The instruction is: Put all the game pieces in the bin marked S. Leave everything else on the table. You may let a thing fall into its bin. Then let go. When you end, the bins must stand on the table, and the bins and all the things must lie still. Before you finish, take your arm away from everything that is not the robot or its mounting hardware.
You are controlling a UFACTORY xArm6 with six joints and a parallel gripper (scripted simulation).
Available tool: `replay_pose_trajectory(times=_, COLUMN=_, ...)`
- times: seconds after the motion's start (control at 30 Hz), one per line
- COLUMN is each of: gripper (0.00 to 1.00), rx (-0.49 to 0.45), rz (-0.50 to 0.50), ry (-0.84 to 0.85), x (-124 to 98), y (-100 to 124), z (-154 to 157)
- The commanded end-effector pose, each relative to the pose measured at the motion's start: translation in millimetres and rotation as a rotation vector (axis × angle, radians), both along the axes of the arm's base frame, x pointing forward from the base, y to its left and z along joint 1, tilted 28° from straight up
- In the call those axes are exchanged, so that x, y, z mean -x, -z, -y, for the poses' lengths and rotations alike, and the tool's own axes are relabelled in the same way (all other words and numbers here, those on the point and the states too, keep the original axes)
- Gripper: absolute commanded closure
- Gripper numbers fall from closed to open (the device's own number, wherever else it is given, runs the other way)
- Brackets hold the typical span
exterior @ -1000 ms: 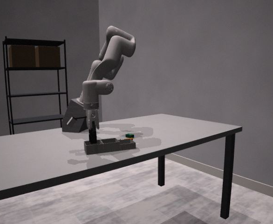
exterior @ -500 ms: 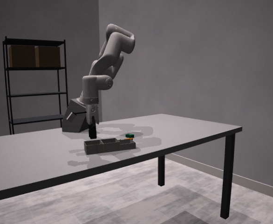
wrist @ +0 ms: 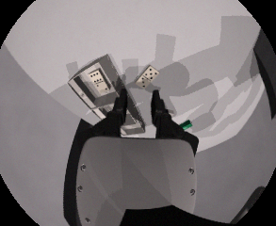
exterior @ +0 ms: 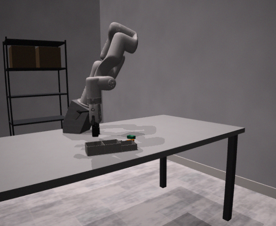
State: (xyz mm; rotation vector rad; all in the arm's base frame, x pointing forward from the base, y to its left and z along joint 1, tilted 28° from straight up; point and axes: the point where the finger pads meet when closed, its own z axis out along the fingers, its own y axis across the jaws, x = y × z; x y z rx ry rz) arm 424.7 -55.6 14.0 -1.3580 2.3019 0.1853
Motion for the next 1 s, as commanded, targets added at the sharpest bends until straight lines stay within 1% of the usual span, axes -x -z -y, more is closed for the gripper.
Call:
replay_pose_trajectory(times=0.0, gripper=0.59, rx=-0.043, rz=-0.043, ry=0.144, x=12.9, y=-2.3, z=-8.2)
replay_pose_trajectory(times=0.4, gripper=0.59, rx=-0.165, rz=-0.160, ry=0.486, x=13.3, y=-2.2, z=-8.6)
replay_pose_trajectory(times=0.47, gripper=0.59, rx=-0.165, rz=-0.160, ry=0.486, x=13.3, y=-2.2, z=-8.6)
replay_pose_trajectory(times=0.5, gripper=0.59, rx=-0.180, rz=-0.182, ry=0.536, x=13.3, y=-2.2, z=-8.6)
replay_pose_trajectory(times=0.97, gripper=0.59, rx=-0.180, rz=-0.182, ry=0.536, x=12.9, y=-2.2, z=-8.3)
